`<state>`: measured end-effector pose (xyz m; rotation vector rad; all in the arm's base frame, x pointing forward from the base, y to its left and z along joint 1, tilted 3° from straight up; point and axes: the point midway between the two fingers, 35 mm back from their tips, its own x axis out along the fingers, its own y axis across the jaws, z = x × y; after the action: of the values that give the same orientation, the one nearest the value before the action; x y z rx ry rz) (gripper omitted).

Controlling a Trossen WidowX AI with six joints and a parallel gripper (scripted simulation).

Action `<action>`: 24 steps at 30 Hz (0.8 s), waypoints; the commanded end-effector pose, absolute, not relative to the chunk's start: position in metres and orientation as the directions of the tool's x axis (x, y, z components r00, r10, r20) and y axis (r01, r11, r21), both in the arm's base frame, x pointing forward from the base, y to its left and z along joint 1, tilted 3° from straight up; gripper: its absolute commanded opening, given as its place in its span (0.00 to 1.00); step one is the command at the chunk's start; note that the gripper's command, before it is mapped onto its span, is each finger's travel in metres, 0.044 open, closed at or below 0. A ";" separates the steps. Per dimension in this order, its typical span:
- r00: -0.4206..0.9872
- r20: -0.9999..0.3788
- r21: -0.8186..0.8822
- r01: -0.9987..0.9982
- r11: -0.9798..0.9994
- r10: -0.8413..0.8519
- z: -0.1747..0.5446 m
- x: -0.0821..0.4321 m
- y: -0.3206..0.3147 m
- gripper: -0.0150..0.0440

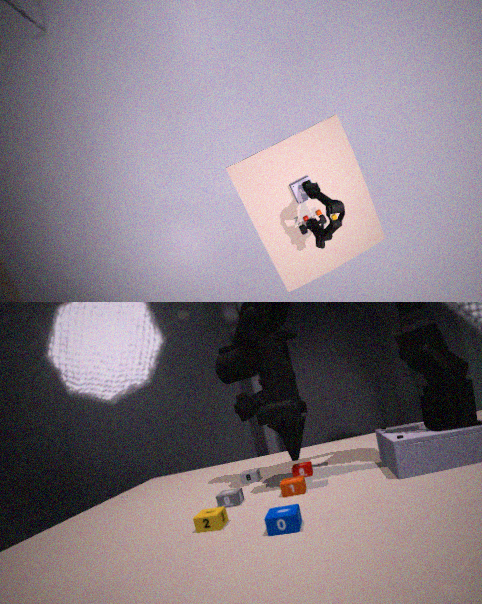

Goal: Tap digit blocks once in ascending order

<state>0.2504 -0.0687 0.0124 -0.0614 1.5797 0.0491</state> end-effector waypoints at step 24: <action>-0.021 -1.000 -0.006 -0.076 0.997 -0.007 0.067 0.251 -0.069 0.29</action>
<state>0.2447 -0.0671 0.0329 -0.0555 1.6077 0.0568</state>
